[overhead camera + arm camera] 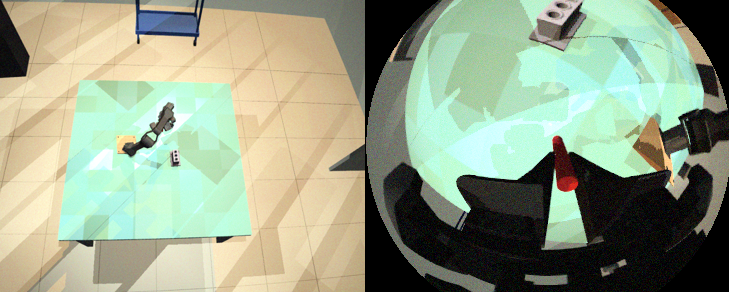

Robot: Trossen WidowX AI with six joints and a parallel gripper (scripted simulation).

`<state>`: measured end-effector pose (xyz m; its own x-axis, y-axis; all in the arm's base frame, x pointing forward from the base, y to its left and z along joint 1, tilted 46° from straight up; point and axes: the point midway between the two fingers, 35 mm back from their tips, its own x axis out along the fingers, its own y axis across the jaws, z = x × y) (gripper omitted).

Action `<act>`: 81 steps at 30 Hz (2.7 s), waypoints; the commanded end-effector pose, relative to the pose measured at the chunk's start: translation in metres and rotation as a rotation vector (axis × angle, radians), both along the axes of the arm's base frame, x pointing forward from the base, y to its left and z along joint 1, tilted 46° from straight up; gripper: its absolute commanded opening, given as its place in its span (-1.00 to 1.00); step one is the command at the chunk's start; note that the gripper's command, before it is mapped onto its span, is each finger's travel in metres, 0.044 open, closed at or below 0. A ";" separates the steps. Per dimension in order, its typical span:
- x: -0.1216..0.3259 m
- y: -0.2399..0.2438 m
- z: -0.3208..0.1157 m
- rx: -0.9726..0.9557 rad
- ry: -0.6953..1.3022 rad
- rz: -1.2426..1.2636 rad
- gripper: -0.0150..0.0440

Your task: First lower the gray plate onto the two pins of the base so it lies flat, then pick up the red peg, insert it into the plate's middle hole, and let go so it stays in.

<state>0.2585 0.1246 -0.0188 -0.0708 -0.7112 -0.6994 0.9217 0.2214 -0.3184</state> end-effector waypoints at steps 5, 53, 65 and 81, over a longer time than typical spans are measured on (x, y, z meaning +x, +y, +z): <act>0.008 -0.008 0.006 0.003 0.003 0.000 -0.49; 0.072 -0.096 0.099 0.015 -0.009 -0.001 -0.49; 0.078 -0.124 0.124 0.003 -0.005 -0.002 -0.49; 0.080 -0.147 0.144 -0.009 -0.001 -0.004 -0.49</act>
<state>0.3386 -0.0212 0.1229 -0.0760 -0.7134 -0.6966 0.9256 0.2094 -0.3154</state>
